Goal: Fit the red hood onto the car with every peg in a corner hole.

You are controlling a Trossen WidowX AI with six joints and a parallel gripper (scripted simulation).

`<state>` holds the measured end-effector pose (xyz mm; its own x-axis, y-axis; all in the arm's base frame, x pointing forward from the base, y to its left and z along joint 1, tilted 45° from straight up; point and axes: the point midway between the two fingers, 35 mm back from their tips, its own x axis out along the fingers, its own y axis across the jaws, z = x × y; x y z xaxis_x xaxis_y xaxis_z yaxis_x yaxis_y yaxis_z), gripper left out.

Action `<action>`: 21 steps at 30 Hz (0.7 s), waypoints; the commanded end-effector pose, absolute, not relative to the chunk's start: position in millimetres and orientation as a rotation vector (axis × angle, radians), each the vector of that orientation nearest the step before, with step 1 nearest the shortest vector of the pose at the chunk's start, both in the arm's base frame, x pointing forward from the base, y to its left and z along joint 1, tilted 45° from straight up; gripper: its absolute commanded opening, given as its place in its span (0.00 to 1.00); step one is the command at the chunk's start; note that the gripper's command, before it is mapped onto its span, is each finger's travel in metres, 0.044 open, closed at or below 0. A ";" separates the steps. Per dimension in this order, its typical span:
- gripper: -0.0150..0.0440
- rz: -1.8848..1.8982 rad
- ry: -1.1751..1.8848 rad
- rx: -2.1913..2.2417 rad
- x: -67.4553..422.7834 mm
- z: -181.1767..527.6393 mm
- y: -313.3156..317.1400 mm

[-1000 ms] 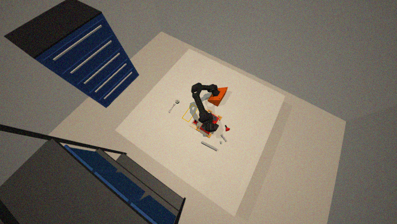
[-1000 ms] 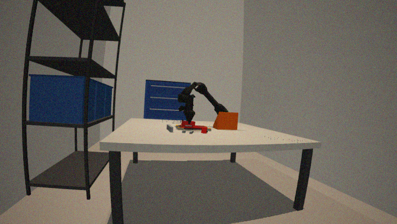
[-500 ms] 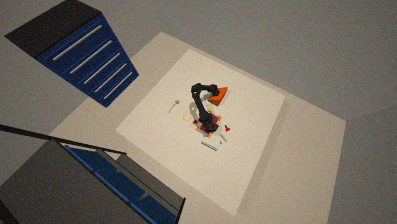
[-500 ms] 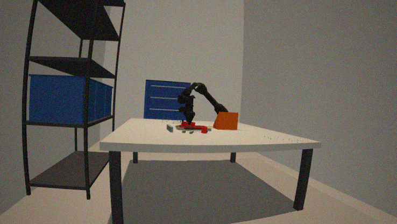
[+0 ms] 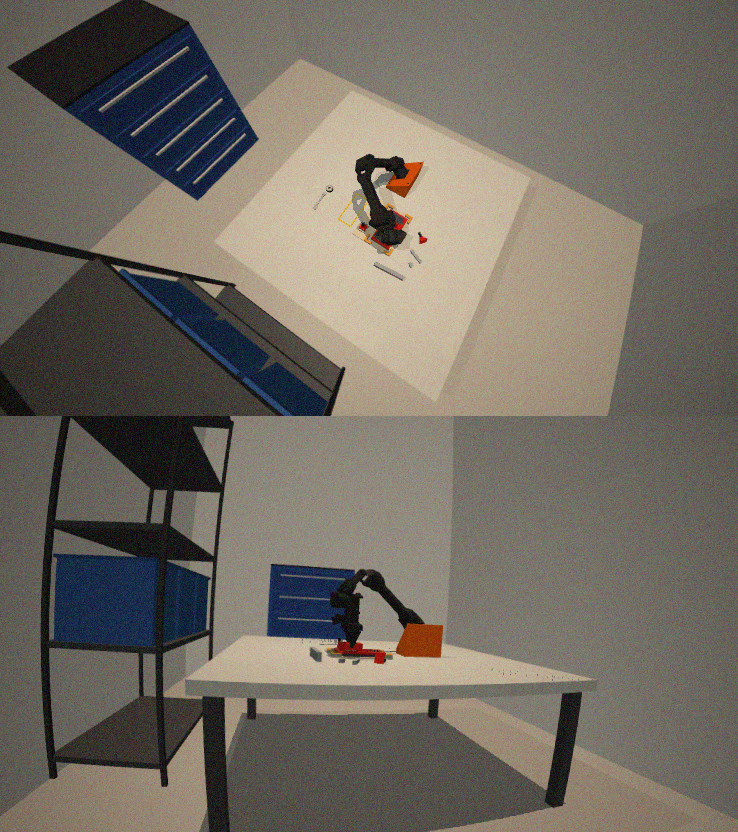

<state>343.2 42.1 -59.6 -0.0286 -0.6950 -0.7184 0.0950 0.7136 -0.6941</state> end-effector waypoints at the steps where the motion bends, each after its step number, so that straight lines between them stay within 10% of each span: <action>1: 0.79 -0.680 1.475 -0.522 343.2 -59.6 42.2; 6: 1.00 -0.680 1.475 -0.522 343.2 -59.6 42.2; 21: 1.00 -0.678 1.473 -0.522 344.9 -8.2 92.8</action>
